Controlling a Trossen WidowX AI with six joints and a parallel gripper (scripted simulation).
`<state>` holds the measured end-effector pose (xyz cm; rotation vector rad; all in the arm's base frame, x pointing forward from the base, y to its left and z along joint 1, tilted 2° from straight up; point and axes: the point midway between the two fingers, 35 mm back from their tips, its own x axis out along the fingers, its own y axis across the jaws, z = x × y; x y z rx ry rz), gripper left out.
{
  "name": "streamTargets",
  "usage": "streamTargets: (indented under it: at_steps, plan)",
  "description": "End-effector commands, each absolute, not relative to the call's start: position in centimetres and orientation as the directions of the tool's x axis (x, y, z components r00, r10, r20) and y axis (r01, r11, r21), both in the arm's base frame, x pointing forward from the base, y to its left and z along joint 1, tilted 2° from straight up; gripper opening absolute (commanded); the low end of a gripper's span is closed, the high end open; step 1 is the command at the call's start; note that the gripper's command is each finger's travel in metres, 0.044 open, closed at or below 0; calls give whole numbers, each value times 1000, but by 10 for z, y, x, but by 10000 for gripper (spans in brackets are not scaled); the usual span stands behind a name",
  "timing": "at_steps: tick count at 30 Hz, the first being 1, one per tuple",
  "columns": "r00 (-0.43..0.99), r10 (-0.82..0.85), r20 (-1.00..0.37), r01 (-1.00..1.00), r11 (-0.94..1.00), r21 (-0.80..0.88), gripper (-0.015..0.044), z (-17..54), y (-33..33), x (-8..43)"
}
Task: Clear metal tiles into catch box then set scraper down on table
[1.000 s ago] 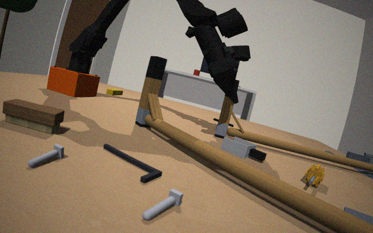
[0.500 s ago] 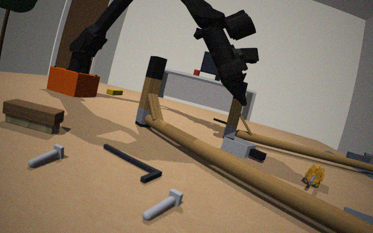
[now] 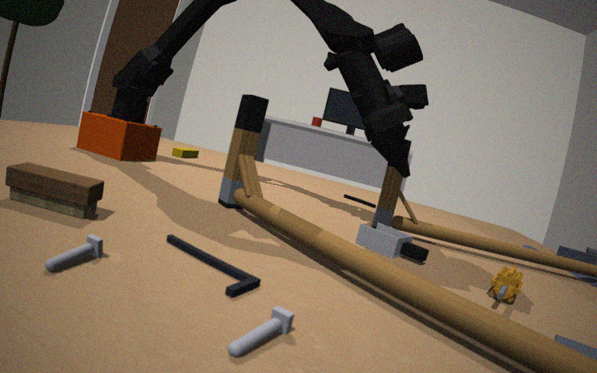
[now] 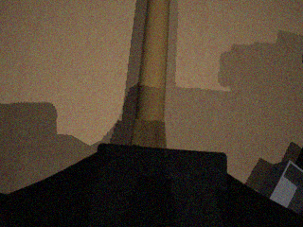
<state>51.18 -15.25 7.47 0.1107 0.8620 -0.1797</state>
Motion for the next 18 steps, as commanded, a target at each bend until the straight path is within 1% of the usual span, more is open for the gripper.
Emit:
streamTargets:
  at_steps: [1,3,18]
  plan:
    - [647,-117,-753,204,979,24,0,79,-154,521]
    - [638,-113,-762,202,979,24,0,75,-153,514]
    - [639,-113,-761,202,979,24,0,75,-153,515]
